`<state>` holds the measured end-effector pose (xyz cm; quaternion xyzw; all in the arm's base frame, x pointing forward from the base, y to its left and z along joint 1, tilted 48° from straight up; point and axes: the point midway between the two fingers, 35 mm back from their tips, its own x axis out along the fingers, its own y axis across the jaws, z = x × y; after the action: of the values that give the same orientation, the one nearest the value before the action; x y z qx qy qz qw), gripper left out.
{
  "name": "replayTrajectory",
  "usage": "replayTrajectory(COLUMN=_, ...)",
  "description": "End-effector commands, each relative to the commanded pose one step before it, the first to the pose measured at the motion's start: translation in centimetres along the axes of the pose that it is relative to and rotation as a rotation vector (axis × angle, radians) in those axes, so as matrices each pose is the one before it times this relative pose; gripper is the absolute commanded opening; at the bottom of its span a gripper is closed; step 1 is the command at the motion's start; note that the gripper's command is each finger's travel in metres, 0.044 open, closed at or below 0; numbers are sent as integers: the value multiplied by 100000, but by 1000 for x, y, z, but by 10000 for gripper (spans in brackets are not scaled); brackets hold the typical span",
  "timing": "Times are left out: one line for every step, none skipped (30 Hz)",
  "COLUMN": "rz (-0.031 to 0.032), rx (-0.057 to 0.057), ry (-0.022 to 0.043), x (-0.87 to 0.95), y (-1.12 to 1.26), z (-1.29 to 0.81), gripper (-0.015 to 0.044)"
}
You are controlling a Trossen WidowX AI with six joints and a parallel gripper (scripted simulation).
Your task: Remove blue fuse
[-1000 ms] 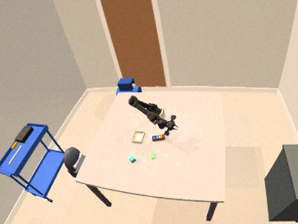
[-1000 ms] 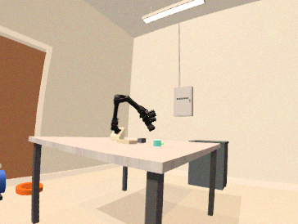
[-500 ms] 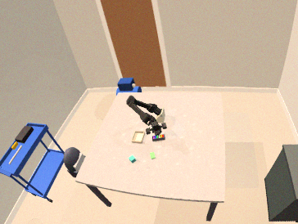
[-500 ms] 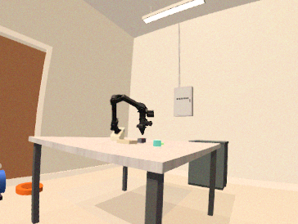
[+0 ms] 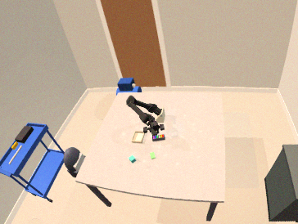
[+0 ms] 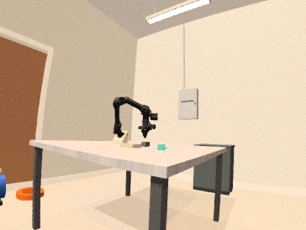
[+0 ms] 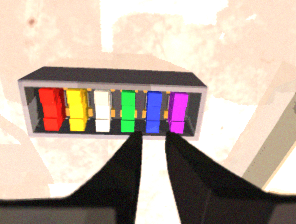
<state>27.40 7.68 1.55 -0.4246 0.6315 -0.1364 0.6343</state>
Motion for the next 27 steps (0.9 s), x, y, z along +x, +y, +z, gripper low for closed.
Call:
replayTrajectory(rz=-586, rx=601, ry=-87, x=361, y=-125, z=6, gripper=62)
replayTrajectory(rz=0, rx=0, ry=-2, x=99, y=-3, z=2, gripper=62)
replayTrajectory(rz=-1, rx=0, ry=-2, x=99, y=-3, z=1, gripper=62)
replayTrajectory(rz=-1, rx=0, ry=-2, x=99, y=-3, z=1, gripper=62)
replayTrajectory(rz=-2, rx=0, ry=-1, x=99, y=-5, z=-4, gripper=62)
replayTrajectory(rz=-2, rx=0, ry=-1, x=99, y=-5, z=-4, gripper=62)
replayTrajectory(rz=-3, rx=0, ry=-1, x=99, y=-5, z=-5, gripper=62)
replayTrajectory(rz=-3, rx=0, ry=0, x=99, y=-5, z=-5, gripper=62)
replayTrajectory(rz=-4, rx=0, ry=0, x=98, y=-5, z=-5, gripper=62)
replayTrajectory(rz=-4, rx=0, ry=0, x=98, y=-6, z=-5, gripper=62)
replayTrajectory(rz=-5, rx=0, ry=0, x=98, y=-6, z=-6, gripper=62)
replayTrajectory(rz=-5, rx=1, ry=1, x=98, y=-6, z=-6, gripper=62)
replayTrajectory(rz=-6, rx=1, ry=1, x=98, y=-7, z=-6, gripper=62)
replayTrajectory(rz=-6, rx=1, ry=1, x=98, y=-9, z=-5, gripper=62)
replayTrajectory(rz=-7, rx=1, ry=1, x=98, y=-10, z=-6, gripper=62)
replayTrajectory(rz=-7, rx=1, ry=1, x=98, y=-10, z=-6, gripper=62)
replayTrajectory(rz=-8, rx=1, ry=2, x=97, y=-10, z=-6, gripper=62)
replayTrajectory(rz=-8, rx=1, ry=2, x=97, y=-10, z=-7, gripper=62)
replayTrajectory(rz=-9, rx=1, ry=2, x=97, y=-9, z=-6, gripper=62)
replayTrajectory(rz=-9, rx=1, ry=3, x=97, y=-9, z=-6, gripper=62)
replayTrajectory(rz=-10, rx=1, ry=3, x=97, y=-9, z=-7, gripper=62)
replayTrajectory(rz=-10, rx=2, ry=3, x=97, y=-8, z=-5, gripper=62)
replayTrajectory(rz=-11, rx=2, ry=3, x=97, y=-8, z=-6, gripper=62)
replayTrajectory(rz=-11, rx=2, ry=4, x=97, y=-9, z=-6, gripper=62)
replayTrajectory(rz=-12, rx=2, ry=4, x=97, y=-9, z=-6, gripper=62)
replayTrajectory(rz=-12, rx=2, ry=4, x=96, y=-9, z=-7, gripper=62)
replayTrajectory(rz=-10, rx=2, ry=4, x=78, y=-7, z=-6, gripper=62)
